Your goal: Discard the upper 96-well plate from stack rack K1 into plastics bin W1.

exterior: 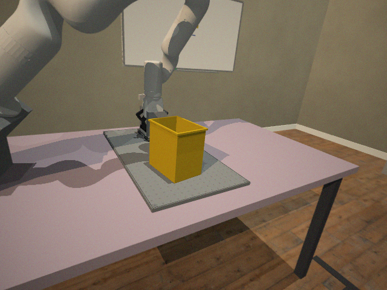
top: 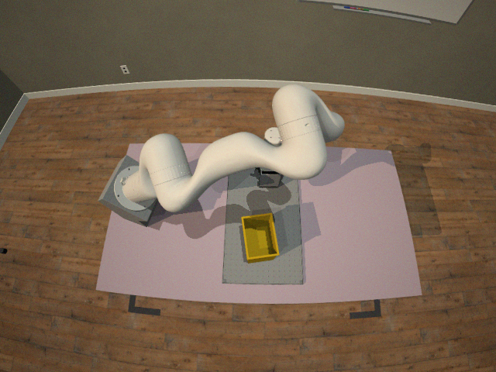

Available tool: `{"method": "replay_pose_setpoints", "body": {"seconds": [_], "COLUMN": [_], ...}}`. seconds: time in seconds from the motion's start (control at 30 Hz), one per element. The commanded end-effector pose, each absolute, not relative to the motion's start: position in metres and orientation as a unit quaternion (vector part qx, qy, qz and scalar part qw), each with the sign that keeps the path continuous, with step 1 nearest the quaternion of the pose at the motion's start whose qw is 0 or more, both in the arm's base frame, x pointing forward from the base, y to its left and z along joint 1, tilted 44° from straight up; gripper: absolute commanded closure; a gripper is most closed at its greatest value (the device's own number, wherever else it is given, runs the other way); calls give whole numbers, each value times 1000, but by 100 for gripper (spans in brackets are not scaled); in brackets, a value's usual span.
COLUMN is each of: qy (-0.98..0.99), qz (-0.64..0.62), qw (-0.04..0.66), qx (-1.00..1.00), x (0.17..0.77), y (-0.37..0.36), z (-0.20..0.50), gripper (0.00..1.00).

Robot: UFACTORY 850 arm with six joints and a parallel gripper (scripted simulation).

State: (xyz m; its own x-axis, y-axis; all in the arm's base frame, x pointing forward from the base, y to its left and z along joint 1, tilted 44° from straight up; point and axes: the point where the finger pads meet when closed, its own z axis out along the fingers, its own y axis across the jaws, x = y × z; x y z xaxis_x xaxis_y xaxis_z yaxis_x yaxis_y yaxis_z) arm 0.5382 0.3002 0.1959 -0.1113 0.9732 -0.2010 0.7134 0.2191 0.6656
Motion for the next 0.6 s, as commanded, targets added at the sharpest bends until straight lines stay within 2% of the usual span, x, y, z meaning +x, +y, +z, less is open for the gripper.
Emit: {"method": "replay_pose_setpoints", "body": {"seconds": [0.0, 0.57], "qy": [716, 716], "qz": [209, 209], "qw": [312, 312], "qx": [589, 589], "x": [536, 530], "y": [301, 302], "z": [199, 206], "gripper": [100, 100]}}
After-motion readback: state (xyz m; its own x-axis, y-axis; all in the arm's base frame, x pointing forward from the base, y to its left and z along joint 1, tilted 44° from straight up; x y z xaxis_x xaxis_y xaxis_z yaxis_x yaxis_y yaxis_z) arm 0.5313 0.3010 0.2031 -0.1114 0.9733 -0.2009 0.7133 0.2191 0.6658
